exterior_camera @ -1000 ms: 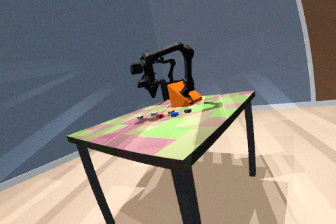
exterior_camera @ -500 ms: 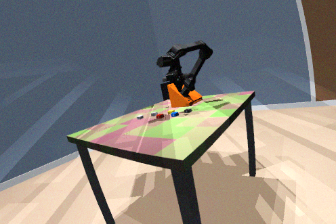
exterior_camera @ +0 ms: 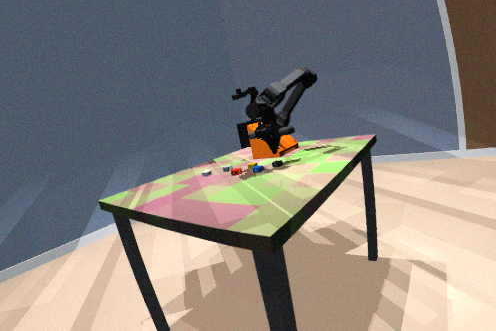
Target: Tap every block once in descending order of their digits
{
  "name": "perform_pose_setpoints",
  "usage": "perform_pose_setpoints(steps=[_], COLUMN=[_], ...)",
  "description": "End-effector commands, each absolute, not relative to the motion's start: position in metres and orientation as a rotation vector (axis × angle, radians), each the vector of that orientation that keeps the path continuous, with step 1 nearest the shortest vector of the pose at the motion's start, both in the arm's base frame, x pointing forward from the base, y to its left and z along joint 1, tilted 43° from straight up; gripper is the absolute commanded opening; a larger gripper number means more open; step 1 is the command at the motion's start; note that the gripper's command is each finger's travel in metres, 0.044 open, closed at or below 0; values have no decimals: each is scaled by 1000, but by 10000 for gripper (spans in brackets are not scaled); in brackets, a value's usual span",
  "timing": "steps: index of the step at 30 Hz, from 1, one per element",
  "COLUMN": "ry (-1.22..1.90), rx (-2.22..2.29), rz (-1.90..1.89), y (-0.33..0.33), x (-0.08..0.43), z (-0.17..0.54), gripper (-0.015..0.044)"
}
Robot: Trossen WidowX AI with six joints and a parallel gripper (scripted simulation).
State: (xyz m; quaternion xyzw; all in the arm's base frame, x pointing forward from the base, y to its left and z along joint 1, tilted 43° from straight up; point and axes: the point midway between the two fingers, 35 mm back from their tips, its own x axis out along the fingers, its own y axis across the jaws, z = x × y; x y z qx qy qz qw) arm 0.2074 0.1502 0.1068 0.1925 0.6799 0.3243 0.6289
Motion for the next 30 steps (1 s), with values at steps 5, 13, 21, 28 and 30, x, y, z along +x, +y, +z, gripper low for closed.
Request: perform_pose_setpoints(steps=[5, 13, 21, 28, 30], ry=[1555, 1555, 1555, 1543, 1551], rx=[456, 456, 457, 453, 454], rz=[740, 740, 741, 748, 742], y=[159, 167, 176, 175, 163], x=[204, 203, 201, 204, 204], z=[97, 88, 79, 83, 94], gripper=[20, 20, 20, 20, 20])
